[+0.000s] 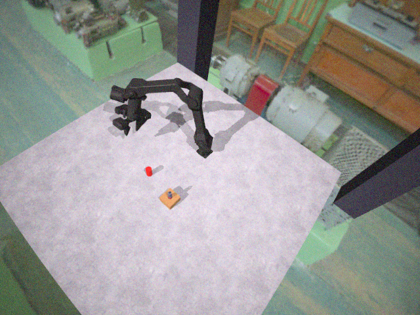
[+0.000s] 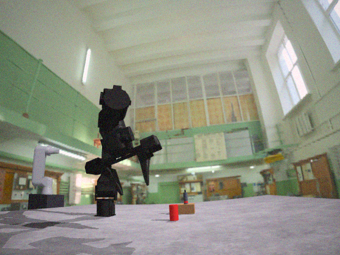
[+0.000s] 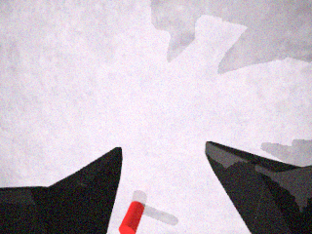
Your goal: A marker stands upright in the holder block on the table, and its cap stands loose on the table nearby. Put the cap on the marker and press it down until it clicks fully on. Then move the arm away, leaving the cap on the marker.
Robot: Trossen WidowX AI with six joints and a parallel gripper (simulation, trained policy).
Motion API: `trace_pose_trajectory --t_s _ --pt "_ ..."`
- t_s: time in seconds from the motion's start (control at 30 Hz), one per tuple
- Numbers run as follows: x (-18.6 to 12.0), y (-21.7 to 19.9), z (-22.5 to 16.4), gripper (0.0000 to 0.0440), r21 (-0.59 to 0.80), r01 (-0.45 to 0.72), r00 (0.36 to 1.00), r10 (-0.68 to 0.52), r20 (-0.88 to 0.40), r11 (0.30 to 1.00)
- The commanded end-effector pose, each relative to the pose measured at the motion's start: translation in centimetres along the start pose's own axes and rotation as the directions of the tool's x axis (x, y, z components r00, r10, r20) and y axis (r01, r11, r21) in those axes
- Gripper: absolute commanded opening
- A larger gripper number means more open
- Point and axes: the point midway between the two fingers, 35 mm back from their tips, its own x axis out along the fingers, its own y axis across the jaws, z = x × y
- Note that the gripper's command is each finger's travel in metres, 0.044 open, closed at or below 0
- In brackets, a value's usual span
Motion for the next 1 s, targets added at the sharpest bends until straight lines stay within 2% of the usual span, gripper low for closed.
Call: trace_pose_trajectory --t_s 0.0,0.97 --pt "0.3 0.6 -0.1 0.0310 -0.003 0.020 1.000 -0.020 -0.004 1.000" --pt "2.1 4.3 -2.3 0.0311 -0.033 0.135 0.991 -0.136 -0.018 0.990"
